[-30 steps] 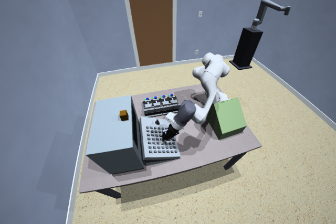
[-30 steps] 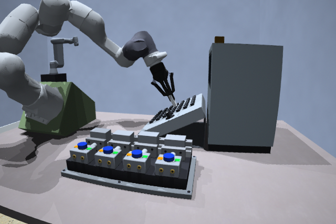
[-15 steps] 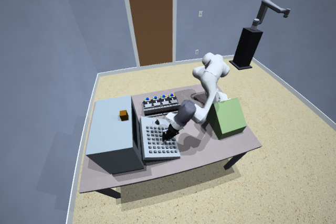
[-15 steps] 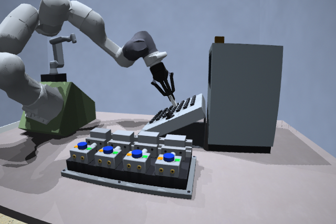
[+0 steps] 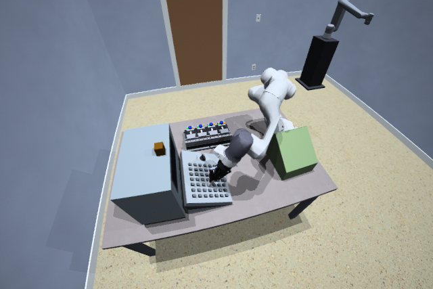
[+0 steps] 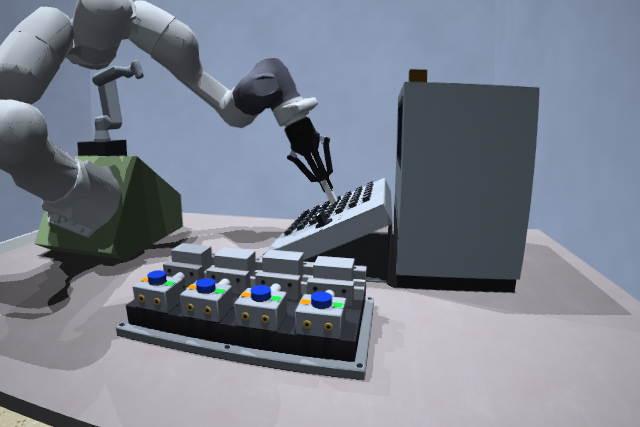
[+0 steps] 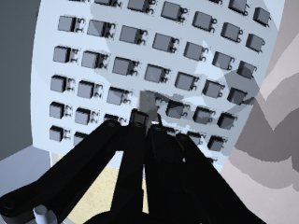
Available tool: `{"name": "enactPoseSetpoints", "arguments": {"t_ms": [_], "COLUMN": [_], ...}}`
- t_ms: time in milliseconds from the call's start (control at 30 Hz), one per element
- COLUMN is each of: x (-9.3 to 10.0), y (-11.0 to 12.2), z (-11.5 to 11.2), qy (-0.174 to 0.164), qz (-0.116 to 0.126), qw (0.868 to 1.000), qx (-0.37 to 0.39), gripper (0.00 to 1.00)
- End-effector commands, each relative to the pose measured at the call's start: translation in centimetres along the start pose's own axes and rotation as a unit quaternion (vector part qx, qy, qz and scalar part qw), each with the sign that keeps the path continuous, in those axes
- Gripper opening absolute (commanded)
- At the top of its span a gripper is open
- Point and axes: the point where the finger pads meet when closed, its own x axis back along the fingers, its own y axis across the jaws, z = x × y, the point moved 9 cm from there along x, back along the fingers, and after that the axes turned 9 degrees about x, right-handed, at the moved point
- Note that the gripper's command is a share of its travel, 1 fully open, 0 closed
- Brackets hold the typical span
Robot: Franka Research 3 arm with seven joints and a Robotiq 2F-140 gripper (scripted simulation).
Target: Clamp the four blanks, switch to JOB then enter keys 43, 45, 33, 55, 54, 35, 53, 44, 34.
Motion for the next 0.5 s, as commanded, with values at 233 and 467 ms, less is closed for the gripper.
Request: {"name": "enactPoseSetpoints", "arguments": {"t_ms": [233,467], "x": [1.4,2.6], "y": [0.1,0.1], "z": [0.0,0.0], "qy": [-0.001,-0.001], "qz": [-0.002,-0.002], "qw": [1.000,1.000], "qx": [-0.003,-0.003], "gripper": [0.00,0.00]}}
